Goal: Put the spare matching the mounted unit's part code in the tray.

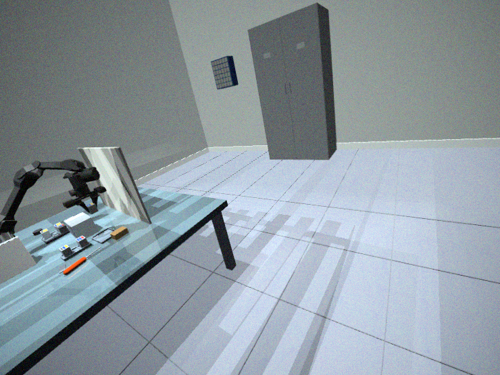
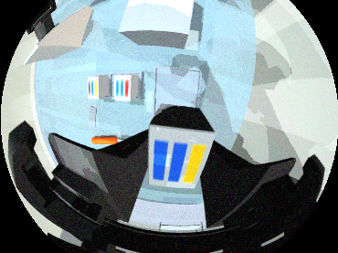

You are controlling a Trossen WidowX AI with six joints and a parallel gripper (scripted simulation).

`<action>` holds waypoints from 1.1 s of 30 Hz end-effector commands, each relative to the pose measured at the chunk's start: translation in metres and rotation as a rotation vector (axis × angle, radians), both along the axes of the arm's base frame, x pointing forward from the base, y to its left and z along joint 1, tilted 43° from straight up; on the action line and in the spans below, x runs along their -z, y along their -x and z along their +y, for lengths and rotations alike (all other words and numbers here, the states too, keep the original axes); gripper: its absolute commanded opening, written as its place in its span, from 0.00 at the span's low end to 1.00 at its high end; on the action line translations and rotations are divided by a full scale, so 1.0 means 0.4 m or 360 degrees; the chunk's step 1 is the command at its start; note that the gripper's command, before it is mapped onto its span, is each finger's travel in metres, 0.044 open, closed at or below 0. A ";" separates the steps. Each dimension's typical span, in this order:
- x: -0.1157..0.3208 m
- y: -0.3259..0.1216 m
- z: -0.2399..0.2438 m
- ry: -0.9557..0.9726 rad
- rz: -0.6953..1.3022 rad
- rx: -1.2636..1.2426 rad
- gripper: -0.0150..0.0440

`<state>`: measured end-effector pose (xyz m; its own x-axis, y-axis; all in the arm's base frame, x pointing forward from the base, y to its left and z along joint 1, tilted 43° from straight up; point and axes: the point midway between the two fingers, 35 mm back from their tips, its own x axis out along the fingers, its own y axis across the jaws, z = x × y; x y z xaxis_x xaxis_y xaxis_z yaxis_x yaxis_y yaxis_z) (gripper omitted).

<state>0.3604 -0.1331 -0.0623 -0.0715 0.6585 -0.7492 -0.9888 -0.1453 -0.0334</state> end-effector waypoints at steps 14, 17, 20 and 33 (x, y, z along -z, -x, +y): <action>0.037 -0.004 0.030 -0.0002 0.0003 0.0003 0.25; 0.044 -0.004 0.035 -0.0002 0.0003 0.0003 0.25; 0.050 -0.005 0.040 -0.0002 0.0003 0.0003 0.25; 0.078 -0.006 0.062 -0.0001 0.0002 0.0003 0.25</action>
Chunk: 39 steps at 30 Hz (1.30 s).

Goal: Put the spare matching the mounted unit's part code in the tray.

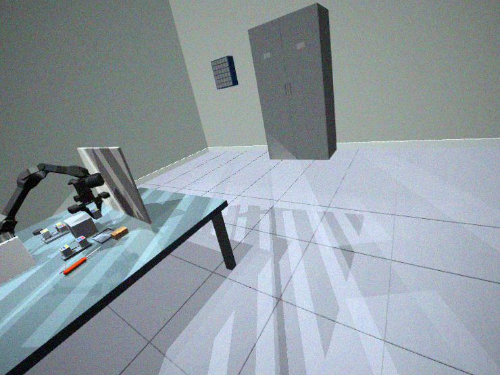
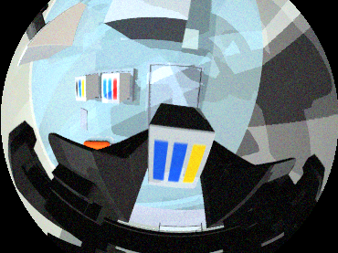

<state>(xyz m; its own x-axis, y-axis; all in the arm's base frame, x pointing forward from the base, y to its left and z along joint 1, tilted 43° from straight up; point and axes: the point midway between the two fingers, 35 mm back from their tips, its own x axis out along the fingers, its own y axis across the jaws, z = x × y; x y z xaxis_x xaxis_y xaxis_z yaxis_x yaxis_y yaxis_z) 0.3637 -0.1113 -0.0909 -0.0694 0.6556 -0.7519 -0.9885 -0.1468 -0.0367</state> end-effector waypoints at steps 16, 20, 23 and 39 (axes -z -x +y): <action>0.040 0.003 0.036 -0.0007 0.0008 0.0006 0.25; 0.048 0.003 0.043 -0.0007 0.0008 0.0006 0.25; 0.054 0.004 0.049 -0.0007 0.0008 0.0006 0.25; 0.085 0.007 0.078 -0.0008 0.0008 0.0006 0.25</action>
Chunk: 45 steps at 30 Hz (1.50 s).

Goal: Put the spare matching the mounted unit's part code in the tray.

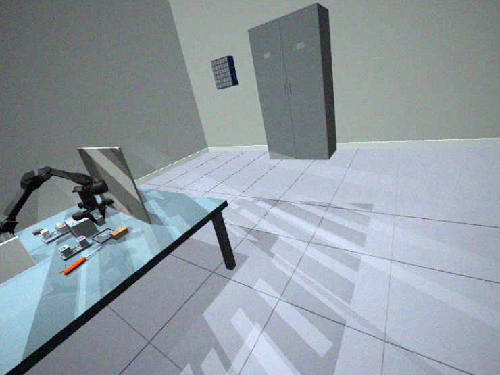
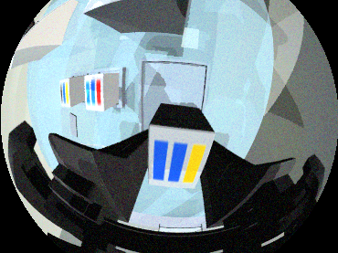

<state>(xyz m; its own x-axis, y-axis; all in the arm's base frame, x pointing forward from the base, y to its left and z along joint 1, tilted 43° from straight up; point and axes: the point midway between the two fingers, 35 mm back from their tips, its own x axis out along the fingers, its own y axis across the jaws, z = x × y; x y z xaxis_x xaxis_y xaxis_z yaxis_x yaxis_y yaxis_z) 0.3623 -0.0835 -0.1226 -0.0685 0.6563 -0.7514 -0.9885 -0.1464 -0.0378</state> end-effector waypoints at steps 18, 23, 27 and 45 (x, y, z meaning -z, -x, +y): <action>0.040 0.010 0.041 -0.0009 0.0009 0.0005 0.25; 0.049 0.012 0.050 -0.0010 0.0009 0.0005 0.25; 0.056 0.014 0.057 -0.0011 0.0009 0.0005 0.25; 0.088 0.024 0.090 -0.0014 0.0009 0.0004 0.25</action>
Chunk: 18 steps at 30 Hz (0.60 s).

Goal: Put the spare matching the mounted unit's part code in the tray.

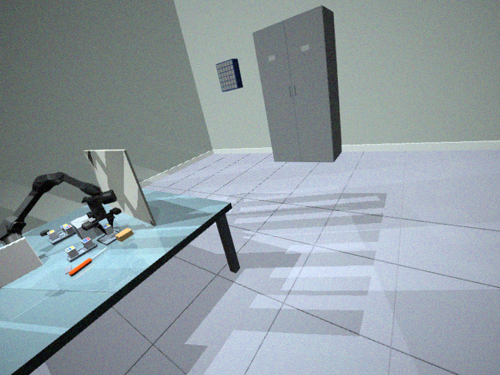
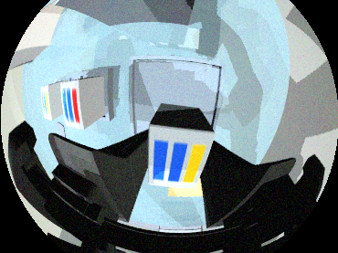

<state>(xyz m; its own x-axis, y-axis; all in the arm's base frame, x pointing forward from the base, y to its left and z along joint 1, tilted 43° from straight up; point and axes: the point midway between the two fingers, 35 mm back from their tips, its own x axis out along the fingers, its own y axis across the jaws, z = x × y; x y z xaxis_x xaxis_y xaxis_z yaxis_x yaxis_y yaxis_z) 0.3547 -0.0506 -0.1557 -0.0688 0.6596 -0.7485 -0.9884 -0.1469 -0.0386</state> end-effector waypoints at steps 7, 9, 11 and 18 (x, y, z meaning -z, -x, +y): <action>0.017 0.010 0.021 -0.0009 0.0010 0.0005 0.25; 0.020 0.011 0.024 -0.0009 0.0010 0.0005 0.25; 0.024 0.013 0.028 -0.0010 0.0010 0.0004 0.25; 0.026 0.011 0.029 -0.0004 0.0001 -0.0002 0.34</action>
<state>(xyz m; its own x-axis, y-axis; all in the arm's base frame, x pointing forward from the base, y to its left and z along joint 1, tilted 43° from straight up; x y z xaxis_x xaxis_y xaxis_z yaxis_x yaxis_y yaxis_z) 0.3501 -0.0386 -0.1665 -0.0711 0.6616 -0.7465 -0.9882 -0.1483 -0.0373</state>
